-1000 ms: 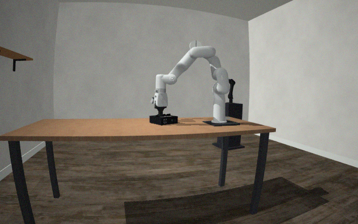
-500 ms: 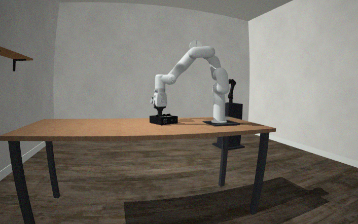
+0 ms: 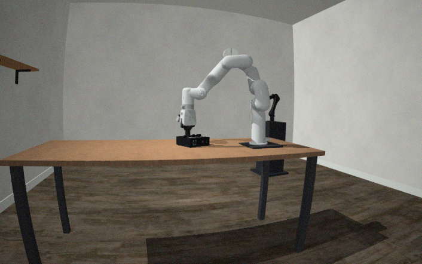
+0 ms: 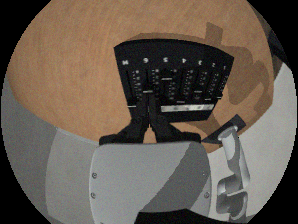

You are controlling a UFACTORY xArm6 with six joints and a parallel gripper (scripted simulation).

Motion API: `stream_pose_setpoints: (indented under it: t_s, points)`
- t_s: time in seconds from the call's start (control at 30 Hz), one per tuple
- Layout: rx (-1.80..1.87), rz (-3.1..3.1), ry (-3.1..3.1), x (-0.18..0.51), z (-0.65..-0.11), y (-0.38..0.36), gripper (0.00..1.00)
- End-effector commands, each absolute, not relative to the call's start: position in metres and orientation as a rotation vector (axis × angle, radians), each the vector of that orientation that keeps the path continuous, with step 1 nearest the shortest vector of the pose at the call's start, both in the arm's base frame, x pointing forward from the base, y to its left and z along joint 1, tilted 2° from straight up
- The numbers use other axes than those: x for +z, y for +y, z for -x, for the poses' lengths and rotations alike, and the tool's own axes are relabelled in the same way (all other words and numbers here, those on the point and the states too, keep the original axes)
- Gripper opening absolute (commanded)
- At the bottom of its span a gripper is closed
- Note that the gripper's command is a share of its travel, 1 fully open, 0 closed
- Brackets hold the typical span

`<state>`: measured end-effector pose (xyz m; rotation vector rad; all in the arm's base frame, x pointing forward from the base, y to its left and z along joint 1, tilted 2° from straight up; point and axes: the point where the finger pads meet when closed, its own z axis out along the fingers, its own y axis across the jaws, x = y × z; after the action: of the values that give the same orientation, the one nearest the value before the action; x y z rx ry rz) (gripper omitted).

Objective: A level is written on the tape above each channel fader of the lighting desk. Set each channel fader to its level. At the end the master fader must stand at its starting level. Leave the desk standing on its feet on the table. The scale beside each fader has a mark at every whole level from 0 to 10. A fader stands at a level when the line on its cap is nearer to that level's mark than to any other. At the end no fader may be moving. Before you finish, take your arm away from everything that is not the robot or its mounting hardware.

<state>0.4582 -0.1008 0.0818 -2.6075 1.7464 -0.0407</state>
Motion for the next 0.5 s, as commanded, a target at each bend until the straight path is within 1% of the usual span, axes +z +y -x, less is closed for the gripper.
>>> stream_pose_setpoints:
  t_s: [0.0, 0.47]
  points:
    - [-0.047, 2.606, 1.745, 0.0836, -0.461, -0.1043, 0.0]
    - [-0.047, 2.606, 1.745, 0.0837, -0.4629, -0.1089, 0.0]
